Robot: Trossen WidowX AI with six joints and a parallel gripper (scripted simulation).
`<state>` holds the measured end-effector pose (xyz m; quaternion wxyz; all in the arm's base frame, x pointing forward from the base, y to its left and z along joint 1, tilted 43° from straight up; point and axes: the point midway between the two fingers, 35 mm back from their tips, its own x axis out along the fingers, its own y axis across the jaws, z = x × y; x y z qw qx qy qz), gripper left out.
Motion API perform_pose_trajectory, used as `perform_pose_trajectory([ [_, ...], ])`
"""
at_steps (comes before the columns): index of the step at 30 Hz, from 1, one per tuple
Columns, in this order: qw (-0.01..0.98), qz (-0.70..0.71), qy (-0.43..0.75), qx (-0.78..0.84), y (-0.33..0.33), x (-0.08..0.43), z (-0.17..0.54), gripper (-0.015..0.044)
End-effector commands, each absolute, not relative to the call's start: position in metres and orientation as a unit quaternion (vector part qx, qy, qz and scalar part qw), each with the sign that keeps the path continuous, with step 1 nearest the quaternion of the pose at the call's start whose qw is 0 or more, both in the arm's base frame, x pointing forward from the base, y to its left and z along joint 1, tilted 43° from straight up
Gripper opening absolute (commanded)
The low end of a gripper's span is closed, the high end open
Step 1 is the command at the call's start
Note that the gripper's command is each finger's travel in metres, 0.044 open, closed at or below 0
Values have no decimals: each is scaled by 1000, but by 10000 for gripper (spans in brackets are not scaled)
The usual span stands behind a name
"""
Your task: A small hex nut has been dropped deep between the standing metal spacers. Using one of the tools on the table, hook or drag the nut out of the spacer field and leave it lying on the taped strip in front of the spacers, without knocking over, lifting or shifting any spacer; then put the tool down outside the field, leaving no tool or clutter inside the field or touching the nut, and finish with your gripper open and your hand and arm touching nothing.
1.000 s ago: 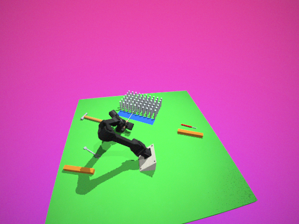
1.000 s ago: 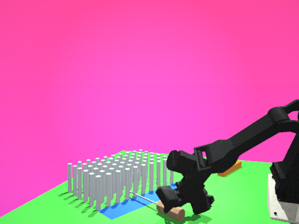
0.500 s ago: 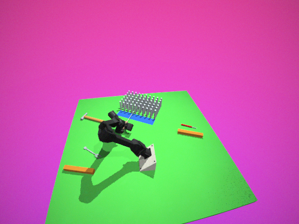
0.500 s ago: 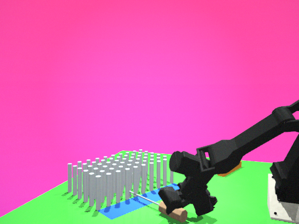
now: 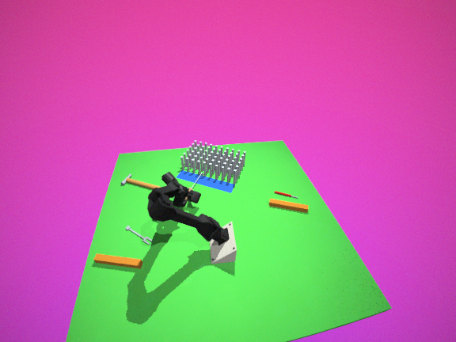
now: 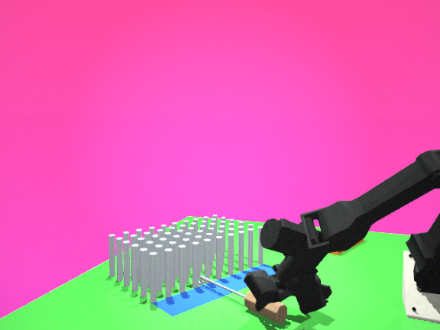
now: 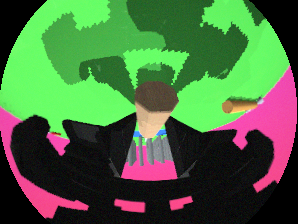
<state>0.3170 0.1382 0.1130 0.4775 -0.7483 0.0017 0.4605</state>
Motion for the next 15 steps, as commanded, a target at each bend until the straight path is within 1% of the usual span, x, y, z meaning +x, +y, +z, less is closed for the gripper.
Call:
perform_pose_trajectory([
  [1,479,459,4,-748,138,315,114,0],
  [15,479,460,4,-748,142,307,116,0],
])
